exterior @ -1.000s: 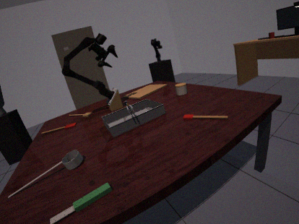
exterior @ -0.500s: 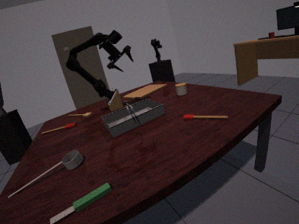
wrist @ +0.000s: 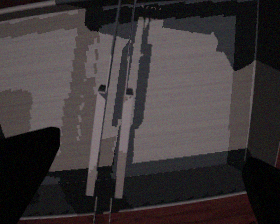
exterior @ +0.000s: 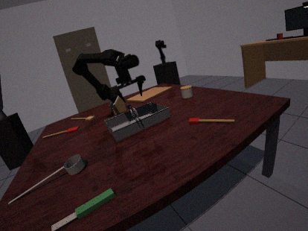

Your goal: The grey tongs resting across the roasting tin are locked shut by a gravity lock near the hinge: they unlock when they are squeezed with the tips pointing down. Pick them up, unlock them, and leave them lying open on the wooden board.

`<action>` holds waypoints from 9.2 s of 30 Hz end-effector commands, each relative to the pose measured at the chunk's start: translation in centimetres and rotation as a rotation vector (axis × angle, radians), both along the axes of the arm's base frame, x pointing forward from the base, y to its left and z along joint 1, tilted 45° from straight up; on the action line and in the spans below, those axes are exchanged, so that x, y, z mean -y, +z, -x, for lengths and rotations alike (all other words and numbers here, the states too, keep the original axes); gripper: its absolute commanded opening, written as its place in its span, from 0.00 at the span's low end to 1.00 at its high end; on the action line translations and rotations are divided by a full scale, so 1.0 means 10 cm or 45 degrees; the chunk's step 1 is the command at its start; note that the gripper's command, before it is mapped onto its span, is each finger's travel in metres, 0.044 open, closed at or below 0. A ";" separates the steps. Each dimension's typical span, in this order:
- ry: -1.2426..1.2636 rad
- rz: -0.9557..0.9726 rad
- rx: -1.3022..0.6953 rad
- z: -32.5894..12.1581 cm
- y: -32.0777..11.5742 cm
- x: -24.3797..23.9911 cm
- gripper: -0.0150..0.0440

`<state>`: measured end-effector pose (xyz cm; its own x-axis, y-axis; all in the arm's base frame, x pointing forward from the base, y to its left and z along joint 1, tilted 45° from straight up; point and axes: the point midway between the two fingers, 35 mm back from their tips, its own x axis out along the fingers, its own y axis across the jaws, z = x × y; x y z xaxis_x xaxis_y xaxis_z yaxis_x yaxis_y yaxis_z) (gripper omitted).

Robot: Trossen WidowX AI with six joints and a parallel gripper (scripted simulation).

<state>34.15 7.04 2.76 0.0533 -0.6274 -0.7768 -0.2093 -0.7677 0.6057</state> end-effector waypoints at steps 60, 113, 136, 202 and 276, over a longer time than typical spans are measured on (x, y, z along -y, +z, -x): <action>0.005 0.130 -0.064 -0.11 -0.62 0.83 1.00; 0.005 0.124 -0.066 -0.10 0.31 -0.10 0.00; -0.091 0.093 0.036 0.02 -0.11 -0.62 0.00; -0.850 0.013 0.630 3.33 -1.86 -2.65 0.00; -1.355 -0.460 0.393 4.56 -2.22 -2.40 0.00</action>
<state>-11.33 30.83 -19.85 -0.1285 -0.2662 -0.9553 -0.9522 -0.2362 0.1939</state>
